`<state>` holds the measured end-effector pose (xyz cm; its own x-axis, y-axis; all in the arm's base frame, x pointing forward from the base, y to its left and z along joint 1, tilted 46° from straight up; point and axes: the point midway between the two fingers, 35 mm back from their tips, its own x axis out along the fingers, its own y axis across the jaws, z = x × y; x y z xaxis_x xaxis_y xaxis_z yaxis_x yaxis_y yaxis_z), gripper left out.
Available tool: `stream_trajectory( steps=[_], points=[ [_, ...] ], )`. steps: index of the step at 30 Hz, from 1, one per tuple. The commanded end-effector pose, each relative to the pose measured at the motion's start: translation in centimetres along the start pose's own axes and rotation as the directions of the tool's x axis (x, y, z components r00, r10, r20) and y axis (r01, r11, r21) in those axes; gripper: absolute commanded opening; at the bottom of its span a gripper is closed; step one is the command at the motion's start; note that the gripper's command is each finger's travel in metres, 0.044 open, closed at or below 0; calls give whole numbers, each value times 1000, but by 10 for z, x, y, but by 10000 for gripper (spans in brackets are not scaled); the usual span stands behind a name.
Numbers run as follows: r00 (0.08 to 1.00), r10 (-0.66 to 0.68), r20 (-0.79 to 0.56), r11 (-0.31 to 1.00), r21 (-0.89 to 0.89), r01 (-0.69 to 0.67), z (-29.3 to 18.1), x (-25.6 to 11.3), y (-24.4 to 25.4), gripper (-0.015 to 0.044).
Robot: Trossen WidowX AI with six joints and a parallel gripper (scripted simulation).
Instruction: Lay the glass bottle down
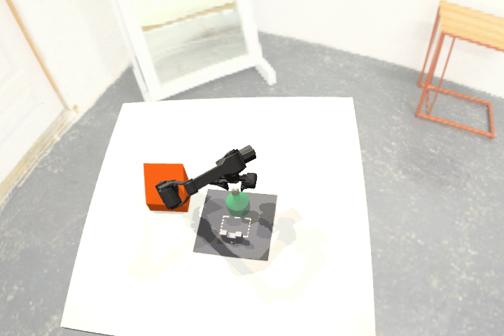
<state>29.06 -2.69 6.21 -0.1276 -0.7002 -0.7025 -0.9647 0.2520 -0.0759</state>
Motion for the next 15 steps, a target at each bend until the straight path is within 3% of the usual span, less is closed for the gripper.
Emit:
stream_trajectory(
  steps=[1,3,15],
  points=[
    [1000,-2,-6,1000,-5,2,-1,0,0,177],
    [1000,-2,-6,1000,-5,2,-1,0,0,129],
    [1000,-2,-6,1000,-5,2,-1,0,0,129]
  ],
)
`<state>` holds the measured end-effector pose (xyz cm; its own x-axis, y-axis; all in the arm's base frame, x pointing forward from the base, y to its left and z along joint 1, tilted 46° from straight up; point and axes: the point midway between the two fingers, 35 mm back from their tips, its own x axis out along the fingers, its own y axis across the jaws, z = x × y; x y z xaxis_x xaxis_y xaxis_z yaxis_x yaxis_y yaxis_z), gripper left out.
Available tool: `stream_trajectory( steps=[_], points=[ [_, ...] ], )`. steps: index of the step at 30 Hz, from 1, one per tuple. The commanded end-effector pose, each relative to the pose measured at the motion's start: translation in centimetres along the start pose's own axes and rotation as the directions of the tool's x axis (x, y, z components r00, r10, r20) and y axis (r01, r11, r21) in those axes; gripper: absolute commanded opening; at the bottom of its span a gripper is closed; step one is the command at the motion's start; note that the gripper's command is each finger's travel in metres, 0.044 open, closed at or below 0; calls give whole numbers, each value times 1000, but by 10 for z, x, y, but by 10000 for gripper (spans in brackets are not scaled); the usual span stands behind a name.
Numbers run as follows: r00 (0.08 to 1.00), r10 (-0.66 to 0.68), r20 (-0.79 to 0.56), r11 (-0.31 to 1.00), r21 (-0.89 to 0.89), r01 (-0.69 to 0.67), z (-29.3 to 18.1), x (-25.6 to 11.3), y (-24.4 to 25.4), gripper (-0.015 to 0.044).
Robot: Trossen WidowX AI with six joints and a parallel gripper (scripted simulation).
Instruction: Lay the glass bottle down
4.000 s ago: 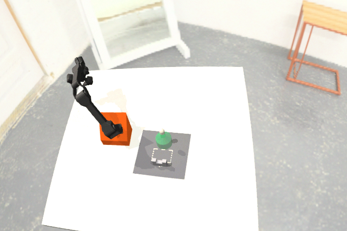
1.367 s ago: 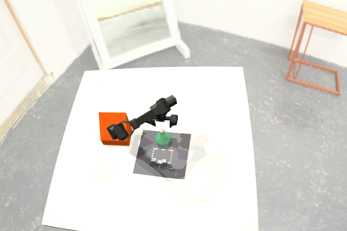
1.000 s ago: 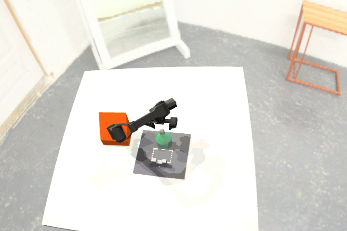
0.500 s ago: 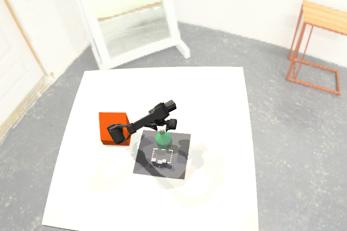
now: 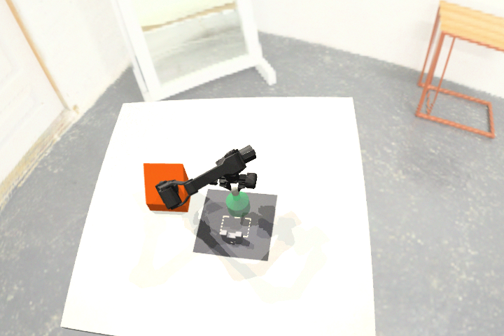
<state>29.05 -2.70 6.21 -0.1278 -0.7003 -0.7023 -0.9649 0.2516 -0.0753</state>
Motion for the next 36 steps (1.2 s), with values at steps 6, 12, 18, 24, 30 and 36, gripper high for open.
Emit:
stream_trajectory(
  steps=[6,12,18,24,30,36],
  points=[
    [1000,-2,-5,1000,-4,2,-1,0,0,129],
    [1000,0,0,1000,0,0,-4,-1,0,129],
    [1000,0,4,1000,2,0,-12,-4,0,129],
    [1000,2,13,1000,2,-2,-17,-5,0,129],
    [1000,5,23,1000,2,-5,-22,-6,-1,129],
    [999,8,34,1000,2,-9,-27,-7,-1,129]
  ],
)
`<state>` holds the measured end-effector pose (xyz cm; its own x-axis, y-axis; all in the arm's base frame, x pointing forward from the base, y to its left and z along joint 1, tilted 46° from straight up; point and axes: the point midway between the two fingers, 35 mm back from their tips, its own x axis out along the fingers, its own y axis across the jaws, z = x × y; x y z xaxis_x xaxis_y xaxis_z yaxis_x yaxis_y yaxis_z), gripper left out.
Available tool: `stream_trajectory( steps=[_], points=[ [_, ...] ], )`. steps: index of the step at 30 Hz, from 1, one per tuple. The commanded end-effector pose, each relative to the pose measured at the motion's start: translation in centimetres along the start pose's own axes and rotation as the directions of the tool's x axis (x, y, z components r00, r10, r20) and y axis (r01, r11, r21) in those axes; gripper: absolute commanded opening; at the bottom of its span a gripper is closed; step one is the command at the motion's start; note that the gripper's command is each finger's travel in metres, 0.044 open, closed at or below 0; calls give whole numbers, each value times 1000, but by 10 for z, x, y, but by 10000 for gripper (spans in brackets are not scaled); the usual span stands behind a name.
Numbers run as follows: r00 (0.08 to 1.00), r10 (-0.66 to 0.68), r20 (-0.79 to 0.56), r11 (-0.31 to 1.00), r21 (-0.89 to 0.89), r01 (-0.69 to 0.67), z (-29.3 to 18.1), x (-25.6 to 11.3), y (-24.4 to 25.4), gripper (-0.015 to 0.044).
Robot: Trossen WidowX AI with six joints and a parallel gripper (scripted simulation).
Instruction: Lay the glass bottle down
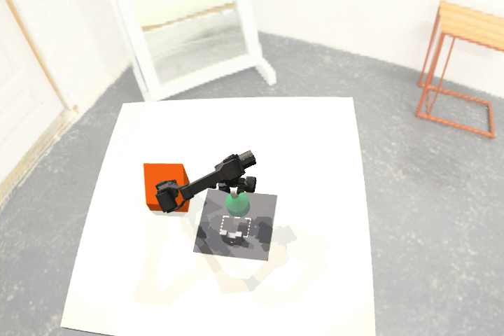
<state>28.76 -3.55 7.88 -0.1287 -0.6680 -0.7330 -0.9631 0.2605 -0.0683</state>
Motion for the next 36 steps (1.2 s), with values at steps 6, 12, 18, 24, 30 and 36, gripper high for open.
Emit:
stream_trajectory(
  steps=[6,12,18,24,30,36],
  points=[
    [1000,1,1,1000,0,-1,-14,-3,0,129],
    [1000,4,12,1000,-2,-4,-19,-4,0,129],
    [1000,8,24,1000,-4,-7,-24,-4,-1,129],
    [999,11,35,1000,-7,-11,-29,-5,-1,129],
    [999,14,47,1000,-10,-14,-34,-5,-1,129],
    [998,17,59,1000,-14,-17,-38,-5,-1,129]
  ],
)
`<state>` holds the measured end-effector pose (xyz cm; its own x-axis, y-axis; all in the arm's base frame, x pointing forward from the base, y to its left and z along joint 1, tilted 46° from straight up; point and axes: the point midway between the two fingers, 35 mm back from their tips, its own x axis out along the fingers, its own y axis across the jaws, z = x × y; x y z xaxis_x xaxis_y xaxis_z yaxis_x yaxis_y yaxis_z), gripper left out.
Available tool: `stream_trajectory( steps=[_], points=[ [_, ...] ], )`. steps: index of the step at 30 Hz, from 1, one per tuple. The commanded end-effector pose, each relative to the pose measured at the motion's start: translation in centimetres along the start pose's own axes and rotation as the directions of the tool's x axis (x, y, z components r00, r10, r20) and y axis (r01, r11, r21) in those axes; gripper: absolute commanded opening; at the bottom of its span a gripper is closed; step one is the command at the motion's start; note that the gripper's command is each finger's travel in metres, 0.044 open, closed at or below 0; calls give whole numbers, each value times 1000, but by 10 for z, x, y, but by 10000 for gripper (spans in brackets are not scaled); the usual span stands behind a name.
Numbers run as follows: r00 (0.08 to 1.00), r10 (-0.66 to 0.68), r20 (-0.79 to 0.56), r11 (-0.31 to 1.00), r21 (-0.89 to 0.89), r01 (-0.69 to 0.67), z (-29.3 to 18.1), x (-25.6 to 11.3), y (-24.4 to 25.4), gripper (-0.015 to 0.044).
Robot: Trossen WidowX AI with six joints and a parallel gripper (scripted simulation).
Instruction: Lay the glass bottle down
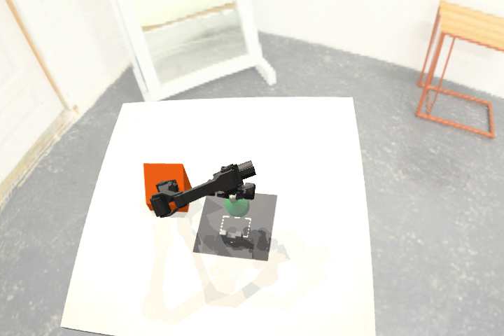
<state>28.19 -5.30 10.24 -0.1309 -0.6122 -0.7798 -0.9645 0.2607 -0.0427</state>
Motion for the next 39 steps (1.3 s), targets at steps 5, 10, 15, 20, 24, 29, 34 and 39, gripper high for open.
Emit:
stream_trajectory(
  steps=[5,10,15,20,24,29,34,39],
  points=[
    [1000,0,0,1000,0,0,-13,-2,0,129],
    [1000,2,10,1000,-4,-2,-17,-2,0,129],
    [1000,4,21,1000,-8,-4,-21,-2,0,129],
    [999,6,32,1000,-12,-6,-26,-2,0,129],
    [999,8,41,1000,-15,-7,-29,-2,0,129],
    [999,9,52,1000,-20,-8,-33,-2,0,129],
    [998,11,64,1000,-25,-9,-38,-2,0,129],
    [997,12,75,1000,-30,-10,-42,-1,0,129]
  ],
)
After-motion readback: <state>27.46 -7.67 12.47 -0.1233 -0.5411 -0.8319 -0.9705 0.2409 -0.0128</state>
